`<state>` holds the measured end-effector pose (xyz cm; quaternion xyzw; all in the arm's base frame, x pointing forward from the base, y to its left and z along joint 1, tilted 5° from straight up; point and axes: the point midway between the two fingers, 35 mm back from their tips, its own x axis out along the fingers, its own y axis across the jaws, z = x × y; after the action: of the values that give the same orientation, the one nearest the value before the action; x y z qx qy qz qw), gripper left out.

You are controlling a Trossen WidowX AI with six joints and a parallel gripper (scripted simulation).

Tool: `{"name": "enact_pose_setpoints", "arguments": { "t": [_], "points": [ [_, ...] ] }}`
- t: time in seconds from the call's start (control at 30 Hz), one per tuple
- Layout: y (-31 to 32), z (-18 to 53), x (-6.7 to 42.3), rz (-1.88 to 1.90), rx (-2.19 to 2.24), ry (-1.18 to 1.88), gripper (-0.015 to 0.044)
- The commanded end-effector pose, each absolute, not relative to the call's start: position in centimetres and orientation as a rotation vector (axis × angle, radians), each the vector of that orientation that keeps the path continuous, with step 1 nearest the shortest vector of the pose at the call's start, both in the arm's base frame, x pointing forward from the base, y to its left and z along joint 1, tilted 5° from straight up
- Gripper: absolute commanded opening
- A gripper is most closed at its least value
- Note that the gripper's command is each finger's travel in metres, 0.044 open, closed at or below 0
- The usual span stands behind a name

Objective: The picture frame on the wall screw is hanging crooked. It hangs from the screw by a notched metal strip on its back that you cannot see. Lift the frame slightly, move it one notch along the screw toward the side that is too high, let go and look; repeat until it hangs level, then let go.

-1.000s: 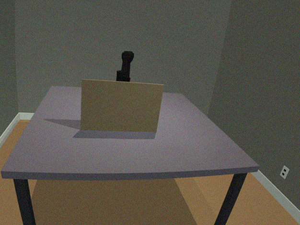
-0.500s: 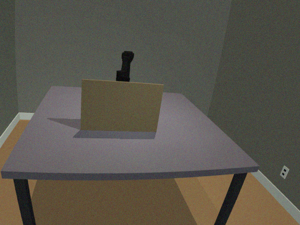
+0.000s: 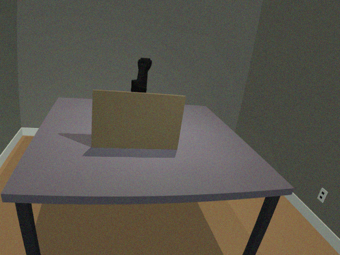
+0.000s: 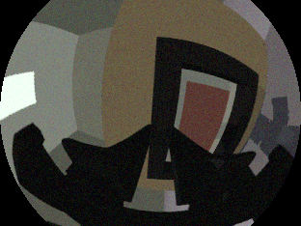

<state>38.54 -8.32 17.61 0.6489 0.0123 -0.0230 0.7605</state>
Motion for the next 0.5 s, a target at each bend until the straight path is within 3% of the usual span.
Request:
{"name": "enact_pose_setpoints", "arguments": {
  "t": [0.0,0.47],
  "points": [
    [-8.5,17.68,38.56,-0.046,1.413,0.026,0.0],
    [-8.38,17.85,38.57,-0.046,1.413,0.026,0.0]
  ]
}}
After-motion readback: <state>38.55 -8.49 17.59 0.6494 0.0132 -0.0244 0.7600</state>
